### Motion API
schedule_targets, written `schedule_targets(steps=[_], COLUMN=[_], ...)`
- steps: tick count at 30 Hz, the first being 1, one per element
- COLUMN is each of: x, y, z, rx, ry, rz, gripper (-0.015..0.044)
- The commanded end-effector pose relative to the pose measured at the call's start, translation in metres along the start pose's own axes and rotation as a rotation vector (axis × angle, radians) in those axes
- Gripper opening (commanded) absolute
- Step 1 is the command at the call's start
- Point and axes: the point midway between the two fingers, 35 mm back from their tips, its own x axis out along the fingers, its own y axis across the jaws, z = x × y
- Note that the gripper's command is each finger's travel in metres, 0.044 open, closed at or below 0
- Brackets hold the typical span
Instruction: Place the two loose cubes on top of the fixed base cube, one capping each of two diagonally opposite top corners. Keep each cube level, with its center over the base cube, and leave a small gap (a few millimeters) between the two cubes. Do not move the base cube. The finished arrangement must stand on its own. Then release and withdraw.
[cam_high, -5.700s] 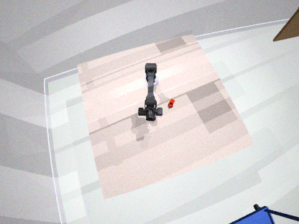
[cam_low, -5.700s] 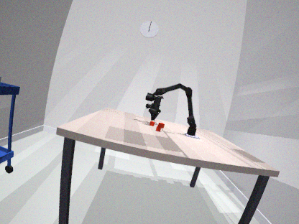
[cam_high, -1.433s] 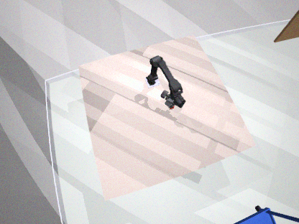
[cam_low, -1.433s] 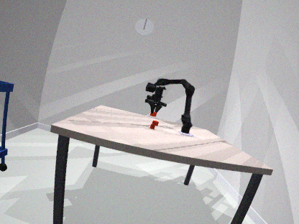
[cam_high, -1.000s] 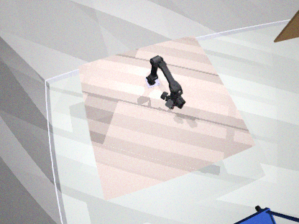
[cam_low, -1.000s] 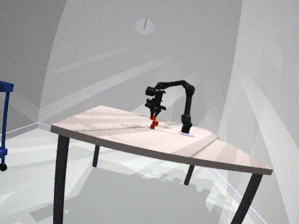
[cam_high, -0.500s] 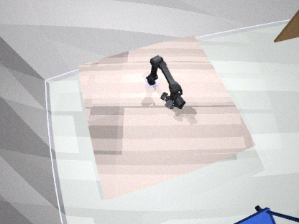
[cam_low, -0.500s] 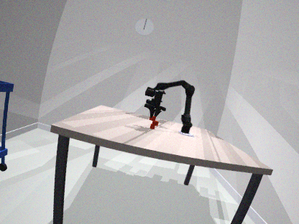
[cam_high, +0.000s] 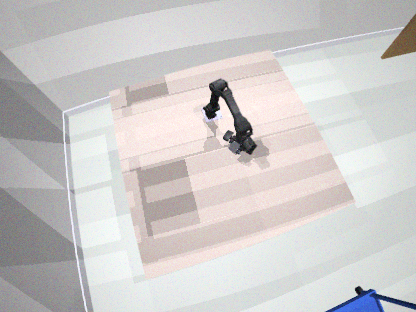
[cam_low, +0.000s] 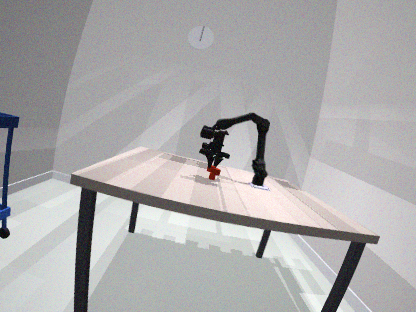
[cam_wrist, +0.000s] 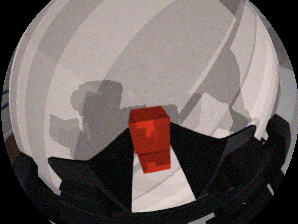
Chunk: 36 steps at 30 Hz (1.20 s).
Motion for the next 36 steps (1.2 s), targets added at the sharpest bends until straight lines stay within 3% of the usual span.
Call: schedule_targets(steps=[1, 21, 25, 36], x=[0.002, 0.004, 0.004, -0.01], y=[0.0, 0.0, 0.0, -0.001], z=[-0.001, -0.001, -0.001, 0.0], rx=[0.007, 0.006, 0.006, 0.001], ry=[0.007, 0.007, 0.007, 0.002], rz=[0.0, 0.0, 0.0, -0.003], gripper=[0.0105, 0.0105, 0.0205, 0.0205])
